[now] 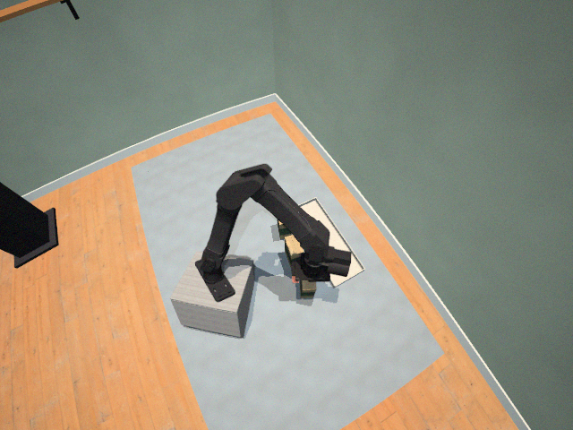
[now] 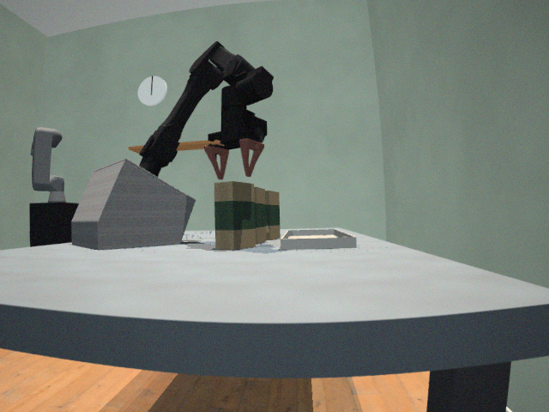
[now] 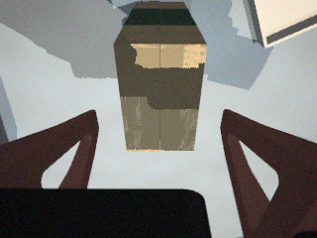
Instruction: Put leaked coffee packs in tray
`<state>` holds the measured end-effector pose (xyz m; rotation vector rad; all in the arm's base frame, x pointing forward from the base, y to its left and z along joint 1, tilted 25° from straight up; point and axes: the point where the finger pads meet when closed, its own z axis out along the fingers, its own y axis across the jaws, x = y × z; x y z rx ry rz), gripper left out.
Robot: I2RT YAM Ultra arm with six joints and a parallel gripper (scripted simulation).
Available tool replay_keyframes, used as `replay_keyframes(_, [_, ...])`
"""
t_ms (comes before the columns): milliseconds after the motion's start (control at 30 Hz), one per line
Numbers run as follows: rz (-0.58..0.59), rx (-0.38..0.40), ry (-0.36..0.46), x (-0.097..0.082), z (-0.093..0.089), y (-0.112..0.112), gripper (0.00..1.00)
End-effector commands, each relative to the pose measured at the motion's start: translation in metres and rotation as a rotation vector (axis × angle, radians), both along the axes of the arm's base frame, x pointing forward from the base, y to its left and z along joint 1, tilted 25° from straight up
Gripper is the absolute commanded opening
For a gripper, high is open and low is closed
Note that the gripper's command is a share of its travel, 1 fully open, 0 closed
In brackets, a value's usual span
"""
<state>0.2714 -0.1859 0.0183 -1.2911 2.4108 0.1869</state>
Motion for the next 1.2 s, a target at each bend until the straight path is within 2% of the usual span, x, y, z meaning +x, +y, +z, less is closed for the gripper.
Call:
replay_keyframes(0, [0.000,-0.009,-0.028,0.007,0.012,-0.002,0.78])
replay_keyframes(200, [0.000,-0.008,-0.027,0.007,0.011,-0.001,0.78])
replay_keyframes(300, [0.000,0.002,-0.019,0.005,0.001,0.002,0.78])
replay_keyframes(367, [0.000,0.002,-0.019,0.005,0.001,0.002,0.78])
replay_keyframes(400, [-0.010,0.019,-0.002,0.000,-0.005,0.004,0.78])
replay_keyframes(867, [0.001,0.023,0.003,0.009,-0.033,0.017,0.78])
replay_keyframes(967, [-0.005,0.011,-0.010,0.013,-0.032,0.011,0.78])
replay_keyframes(1000, [0.001,0.023,0.003,0.010,-0.037,0.018,0.78])
replay_keyframes(1167, [0.001,0.023,0.003,0.012,-0.044,0.021,0.78])
